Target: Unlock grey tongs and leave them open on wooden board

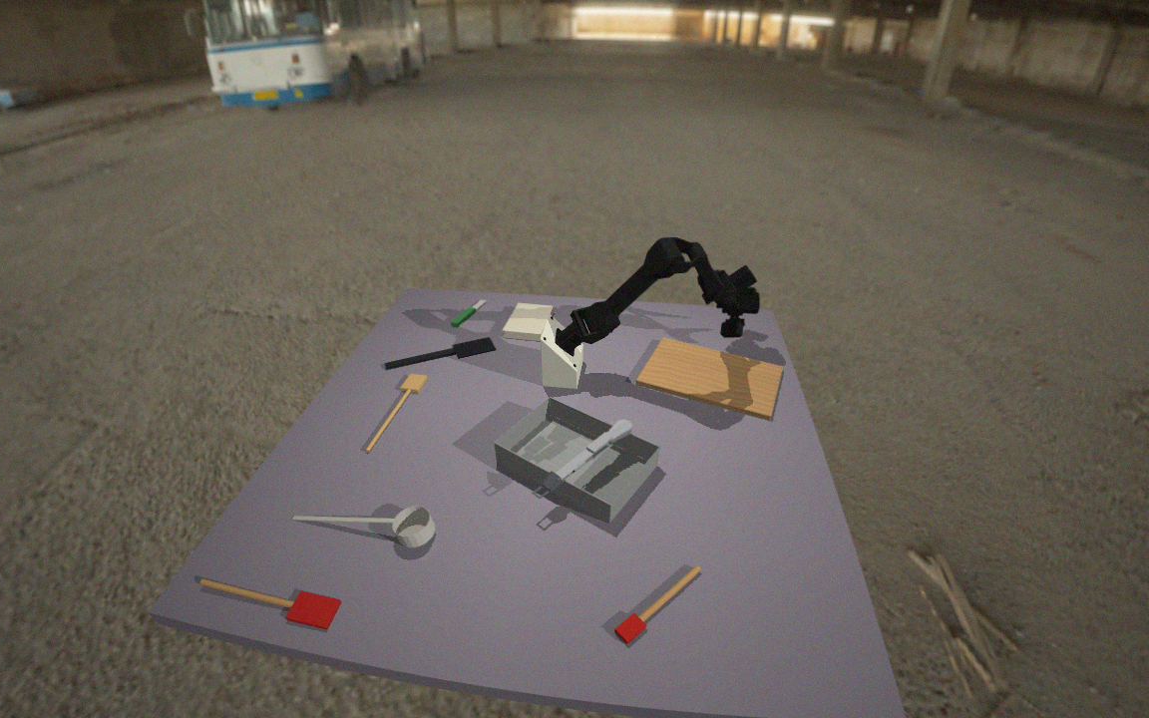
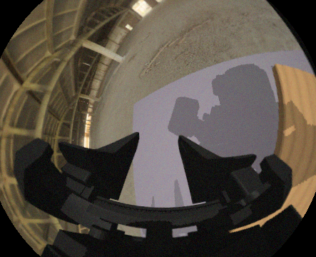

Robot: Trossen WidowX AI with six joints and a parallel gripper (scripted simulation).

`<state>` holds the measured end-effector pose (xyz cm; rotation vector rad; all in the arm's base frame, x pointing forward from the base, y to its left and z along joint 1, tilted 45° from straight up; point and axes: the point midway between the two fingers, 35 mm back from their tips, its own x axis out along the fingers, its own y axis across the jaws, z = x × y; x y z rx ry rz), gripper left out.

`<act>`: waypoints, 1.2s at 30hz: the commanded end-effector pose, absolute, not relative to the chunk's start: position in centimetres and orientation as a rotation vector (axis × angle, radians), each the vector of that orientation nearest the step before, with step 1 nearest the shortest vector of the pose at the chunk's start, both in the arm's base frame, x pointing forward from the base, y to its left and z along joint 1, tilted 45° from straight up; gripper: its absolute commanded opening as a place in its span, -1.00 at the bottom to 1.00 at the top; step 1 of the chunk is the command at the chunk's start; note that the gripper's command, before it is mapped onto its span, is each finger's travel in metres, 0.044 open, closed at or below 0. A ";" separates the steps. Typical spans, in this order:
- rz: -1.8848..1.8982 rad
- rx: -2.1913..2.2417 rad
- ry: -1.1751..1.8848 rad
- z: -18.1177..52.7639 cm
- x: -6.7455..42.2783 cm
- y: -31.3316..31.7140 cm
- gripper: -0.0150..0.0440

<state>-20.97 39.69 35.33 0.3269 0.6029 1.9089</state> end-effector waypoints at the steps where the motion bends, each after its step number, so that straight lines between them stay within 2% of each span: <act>1: 1.837 0.268 0.428 36.9 -15.3 40.8 0.39; 14: 1.489 0.192 0.135 39.4 2.0 42.0 0.39; 22: 1.243 0.165 0.176 37.7 14.6 39.8 0.39; 36: 1.126 0.136 0.143 37.9 18.5 37.7 0.39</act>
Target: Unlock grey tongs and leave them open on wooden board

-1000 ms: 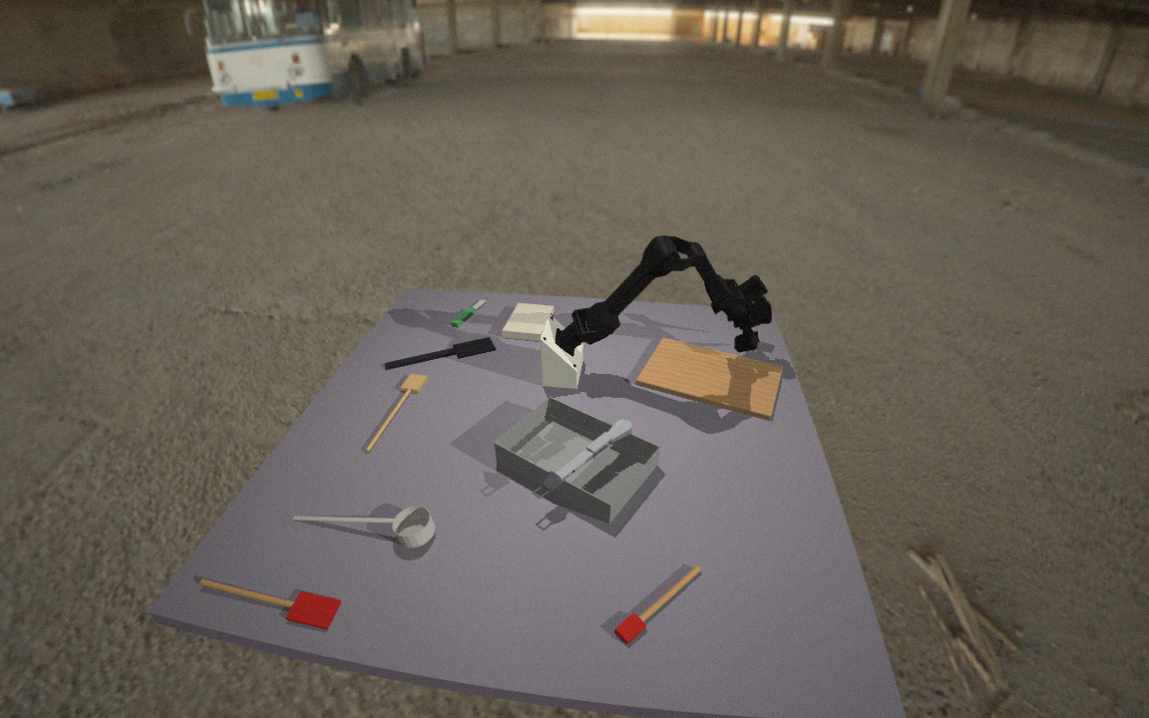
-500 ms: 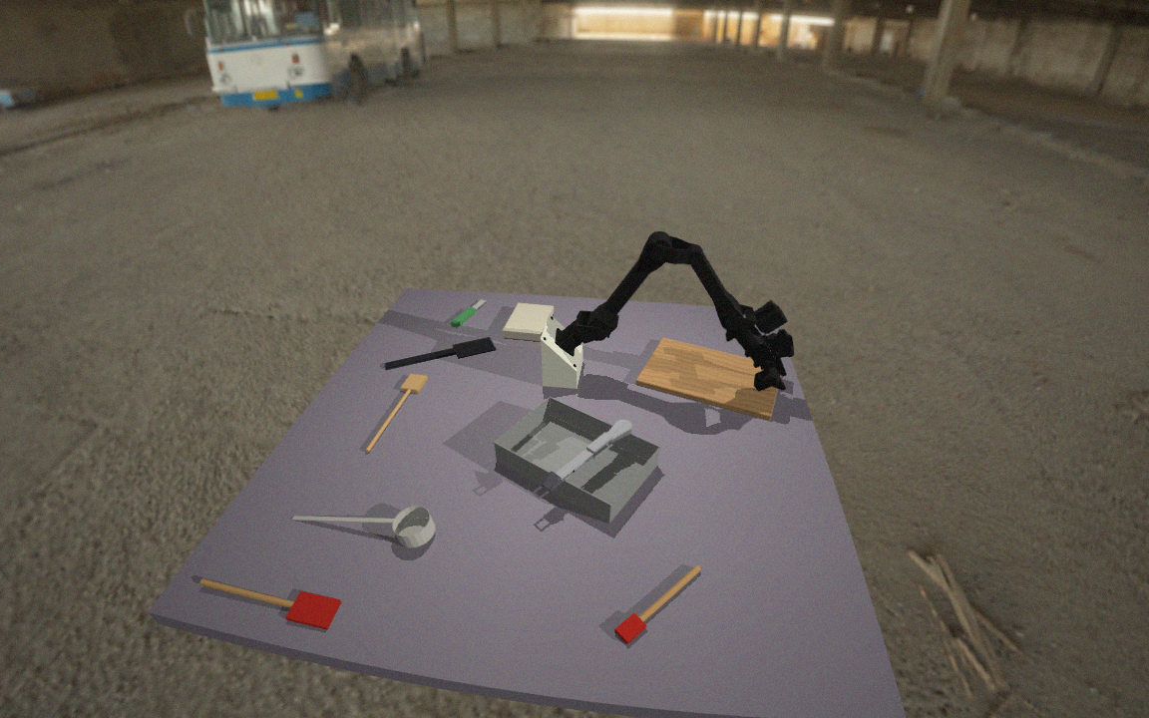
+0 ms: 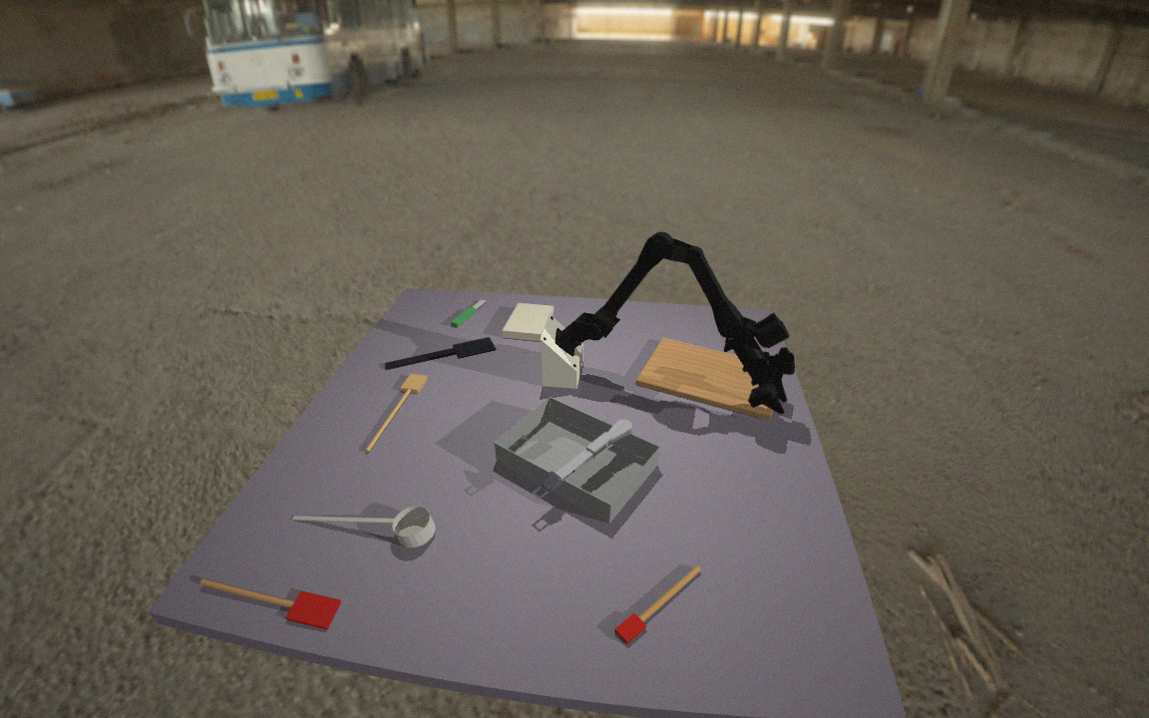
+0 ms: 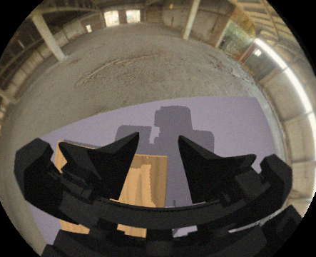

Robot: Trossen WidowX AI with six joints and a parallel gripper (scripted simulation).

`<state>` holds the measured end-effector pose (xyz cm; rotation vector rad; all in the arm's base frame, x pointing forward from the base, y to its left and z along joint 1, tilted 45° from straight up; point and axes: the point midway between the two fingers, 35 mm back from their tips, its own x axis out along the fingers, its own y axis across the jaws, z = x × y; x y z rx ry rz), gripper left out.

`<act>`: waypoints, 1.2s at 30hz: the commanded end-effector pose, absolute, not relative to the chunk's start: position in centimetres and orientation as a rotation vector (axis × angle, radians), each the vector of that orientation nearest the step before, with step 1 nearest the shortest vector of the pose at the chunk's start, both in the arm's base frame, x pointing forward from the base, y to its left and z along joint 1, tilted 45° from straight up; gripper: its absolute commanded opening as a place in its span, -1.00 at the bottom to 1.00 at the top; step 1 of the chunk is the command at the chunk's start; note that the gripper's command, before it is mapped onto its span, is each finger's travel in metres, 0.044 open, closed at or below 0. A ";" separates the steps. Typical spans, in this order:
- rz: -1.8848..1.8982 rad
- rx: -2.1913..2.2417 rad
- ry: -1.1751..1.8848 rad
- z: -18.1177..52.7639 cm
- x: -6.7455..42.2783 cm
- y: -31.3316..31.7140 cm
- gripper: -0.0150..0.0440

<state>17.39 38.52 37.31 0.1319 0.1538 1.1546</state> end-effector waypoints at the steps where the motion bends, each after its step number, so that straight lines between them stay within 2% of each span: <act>1: 1.117 0.134 0.152 37.6 19.1 37.6 0.39; 8: 0.992 0.121 0.282 33.8 26.1 34.7 0.39; 20: 0.739 0.193 0.561 25.4 38.0 23.7 0.39; 32: 0.525 0.453 0.782 17.8 43.7 9.7 0.39; 36: 0.428 0.646 0.929 14.3 43.1 5.1 0.39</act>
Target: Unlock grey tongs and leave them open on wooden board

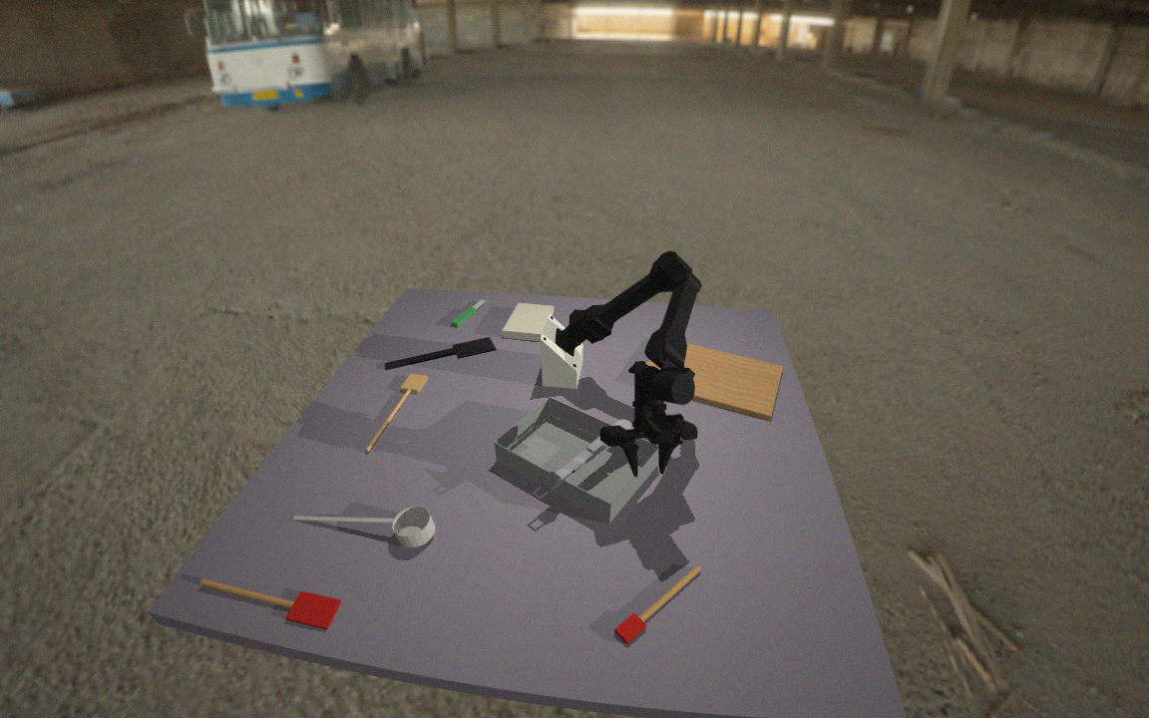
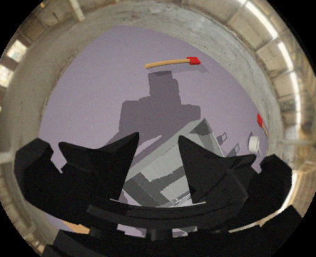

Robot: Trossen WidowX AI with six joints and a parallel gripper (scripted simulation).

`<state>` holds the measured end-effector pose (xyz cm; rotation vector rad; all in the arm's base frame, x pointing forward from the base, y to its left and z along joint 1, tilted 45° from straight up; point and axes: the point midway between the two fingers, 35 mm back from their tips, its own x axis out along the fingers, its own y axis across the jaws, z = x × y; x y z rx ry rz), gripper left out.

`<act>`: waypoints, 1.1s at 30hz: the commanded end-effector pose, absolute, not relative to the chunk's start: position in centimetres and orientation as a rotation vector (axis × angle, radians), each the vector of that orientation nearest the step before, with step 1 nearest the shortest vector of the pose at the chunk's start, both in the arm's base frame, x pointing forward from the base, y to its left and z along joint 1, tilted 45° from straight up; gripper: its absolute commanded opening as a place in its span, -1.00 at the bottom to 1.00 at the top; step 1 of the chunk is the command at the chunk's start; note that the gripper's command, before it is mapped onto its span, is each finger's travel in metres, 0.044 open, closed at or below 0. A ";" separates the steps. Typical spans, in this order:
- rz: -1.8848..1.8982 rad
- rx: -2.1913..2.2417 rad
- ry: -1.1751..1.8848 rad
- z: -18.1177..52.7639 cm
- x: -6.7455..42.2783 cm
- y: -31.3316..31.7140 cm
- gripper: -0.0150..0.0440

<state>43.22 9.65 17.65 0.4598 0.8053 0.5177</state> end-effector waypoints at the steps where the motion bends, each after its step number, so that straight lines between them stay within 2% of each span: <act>1: 0.426 0.693 0.956 13.6 42.8 4.3 0.39; 5: 0.391 0.871 1.044 10.6 41.1 0.3 0.39; 11: 0.354 1.003 1.094 8.9 40.4 -1.5 0.39; 18: 0.377 1.582 1.217 6.6 37.3 -3.7 0.39; 33: 0.377 1.580 1.220 6.8 37.5 -3.6 0.39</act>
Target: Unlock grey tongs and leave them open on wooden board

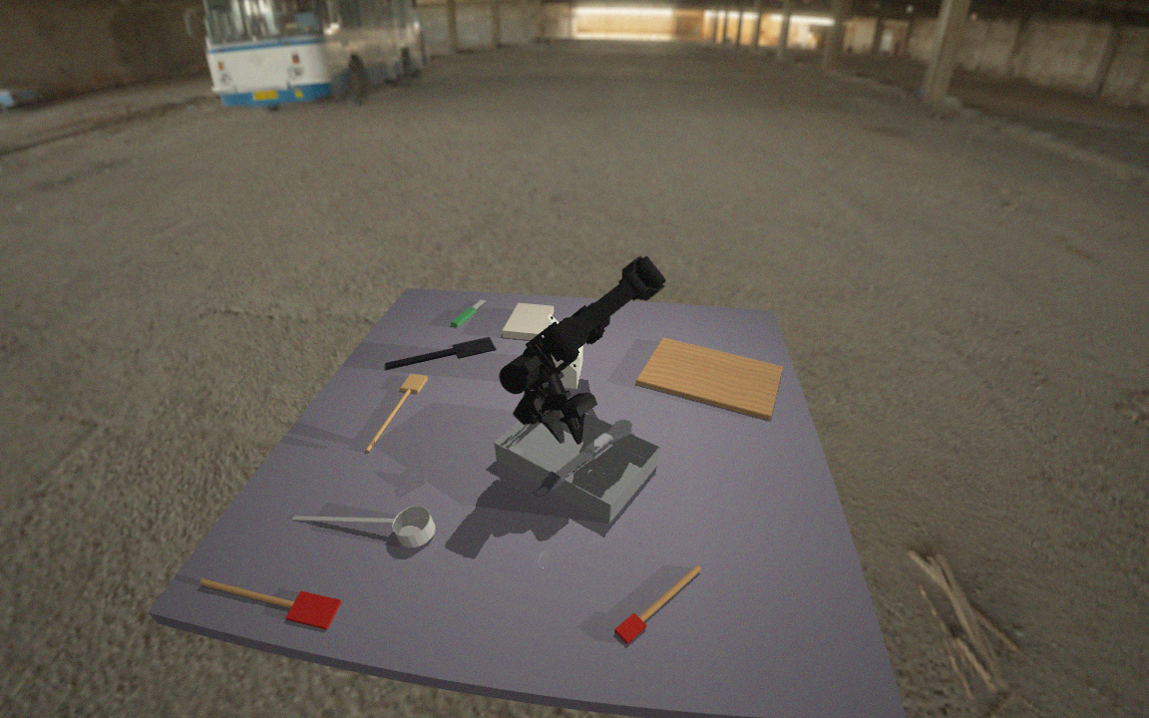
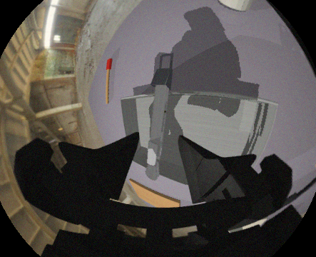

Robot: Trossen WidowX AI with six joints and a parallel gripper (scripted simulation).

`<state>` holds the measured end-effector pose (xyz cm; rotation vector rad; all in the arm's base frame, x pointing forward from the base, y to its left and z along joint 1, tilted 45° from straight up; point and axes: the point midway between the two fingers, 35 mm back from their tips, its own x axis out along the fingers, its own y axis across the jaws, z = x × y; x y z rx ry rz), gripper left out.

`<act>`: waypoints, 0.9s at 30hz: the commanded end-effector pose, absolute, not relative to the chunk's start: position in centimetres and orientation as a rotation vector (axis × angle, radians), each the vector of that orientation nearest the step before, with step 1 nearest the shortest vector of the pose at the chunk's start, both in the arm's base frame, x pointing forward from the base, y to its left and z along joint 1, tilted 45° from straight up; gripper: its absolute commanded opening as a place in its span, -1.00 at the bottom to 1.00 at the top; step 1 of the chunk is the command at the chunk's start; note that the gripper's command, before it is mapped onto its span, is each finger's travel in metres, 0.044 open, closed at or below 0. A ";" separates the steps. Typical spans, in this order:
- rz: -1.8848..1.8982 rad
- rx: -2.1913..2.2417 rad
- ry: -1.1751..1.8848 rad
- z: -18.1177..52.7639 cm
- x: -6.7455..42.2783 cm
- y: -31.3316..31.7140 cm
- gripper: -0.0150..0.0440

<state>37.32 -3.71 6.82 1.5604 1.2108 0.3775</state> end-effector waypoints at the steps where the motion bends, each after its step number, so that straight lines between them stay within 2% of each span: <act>1: 0.377 1.579 1.221 6.9 37.7 -3.5 0.39; 27: 0.367 1.569 1.229 5.5 39.2 -1.2 0.39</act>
